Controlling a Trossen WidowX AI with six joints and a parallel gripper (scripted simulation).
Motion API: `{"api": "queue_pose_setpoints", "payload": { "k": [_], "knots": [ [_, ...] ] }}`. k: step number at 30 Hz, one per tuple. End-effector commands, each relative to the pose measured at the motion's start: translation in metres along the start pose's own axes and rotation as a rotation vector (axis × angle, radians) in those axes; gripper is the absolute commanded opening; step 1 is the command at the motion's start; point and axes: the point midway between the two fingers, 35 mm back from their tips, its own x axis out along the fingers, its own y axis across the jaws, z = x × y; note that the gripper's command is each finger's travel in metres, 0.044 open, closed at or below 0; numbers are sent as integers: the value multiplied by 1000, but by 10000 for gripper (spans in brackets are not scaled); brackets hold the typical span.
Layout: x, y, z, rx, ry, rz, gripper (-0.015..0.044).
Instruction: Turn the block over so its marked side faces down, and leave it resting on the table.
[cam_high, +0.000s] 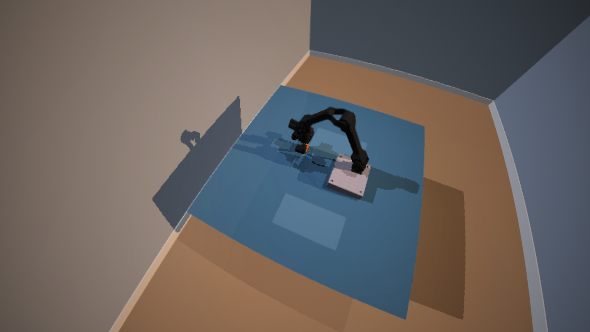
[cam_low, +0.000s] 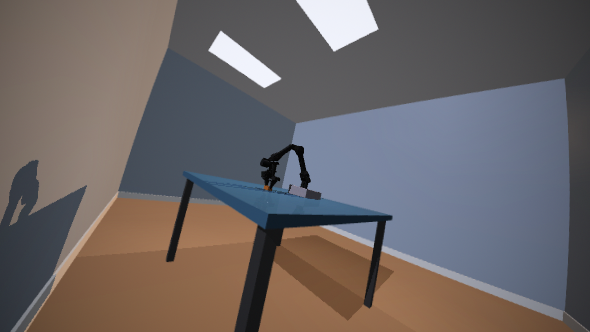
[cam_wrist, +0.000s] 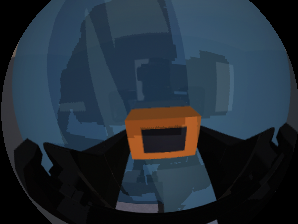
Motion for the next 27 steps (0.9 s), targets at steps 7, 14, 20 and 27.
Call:
{"api": "queue_pose_setpoints", "payload": {
  "k": [7, 14, 20, 27],
  "knots": [
    [-28, 0, 0, -2, -1, 3, 0],
    [-28, 0, 1, -1, -23, 3, 0],
    [-23, 0, 3, 3, -116, 5, 0],
    [-19, -1, 3, 5, -224, 6, 0]
  ]
}}
